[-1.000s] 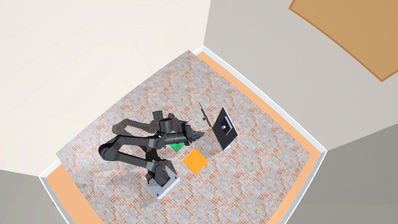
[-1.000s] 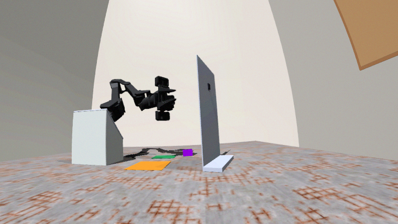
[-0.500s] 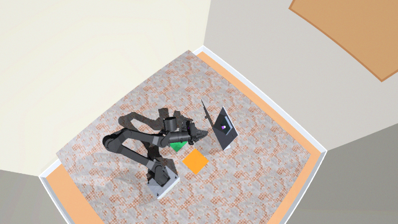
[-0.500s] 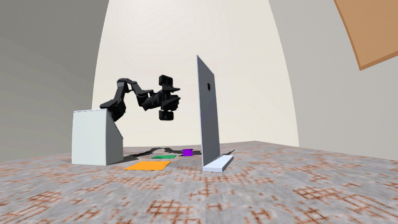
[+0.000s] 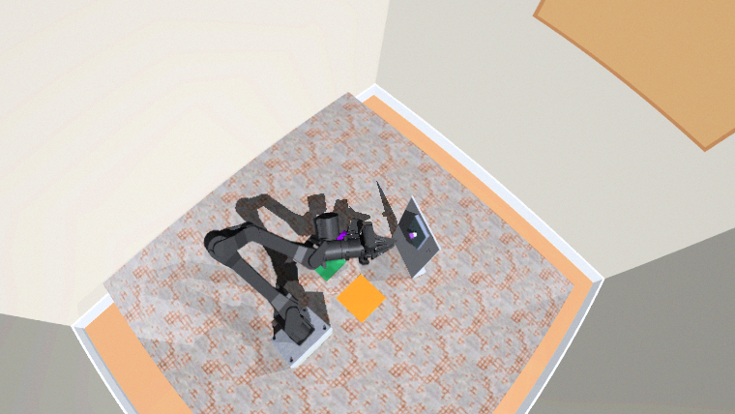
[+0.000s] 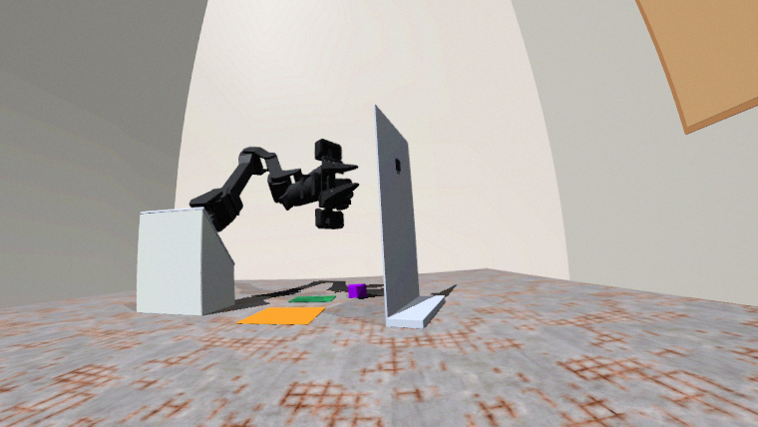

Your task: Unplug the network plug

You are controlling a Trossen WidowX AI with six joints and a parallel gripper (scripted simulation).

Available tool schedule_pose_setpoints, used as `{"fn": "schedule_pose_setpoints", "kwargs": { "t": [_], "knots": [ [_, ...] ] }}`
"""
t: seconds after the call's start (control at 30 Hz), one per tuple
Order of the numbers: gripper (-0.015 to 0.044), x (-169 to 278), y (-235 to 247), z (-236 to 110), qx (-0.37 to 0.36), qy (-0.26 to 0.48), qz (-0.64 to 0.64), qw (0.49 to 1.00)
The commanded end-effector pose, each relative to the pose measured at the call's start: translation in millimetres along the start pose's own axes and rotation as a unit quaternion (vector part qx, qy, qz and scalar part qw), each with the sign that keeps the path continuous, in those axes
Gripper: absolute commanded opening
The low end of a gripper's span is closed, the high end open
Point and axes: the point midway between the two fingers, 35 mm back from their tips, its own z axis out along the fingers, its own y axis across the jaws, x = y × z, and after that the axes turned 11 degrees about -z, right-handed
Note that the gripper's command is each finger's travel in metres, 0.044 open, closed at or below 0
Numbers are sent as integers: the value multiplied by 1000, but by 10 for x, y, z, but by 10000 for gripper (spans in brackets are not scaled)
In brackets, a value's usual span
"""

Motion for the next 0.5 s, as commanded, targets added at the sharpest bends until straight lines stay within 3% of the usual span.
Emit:
{"fn": "schedule_pose_setpoints", "kwargs": {
  "t": [0.0,0.47],
  "knots": [
    [156,-22,-18,40,2,-2,-2,1000],
    [156,-80,-37,206,2,-2,-1,1000]
  ]
}}
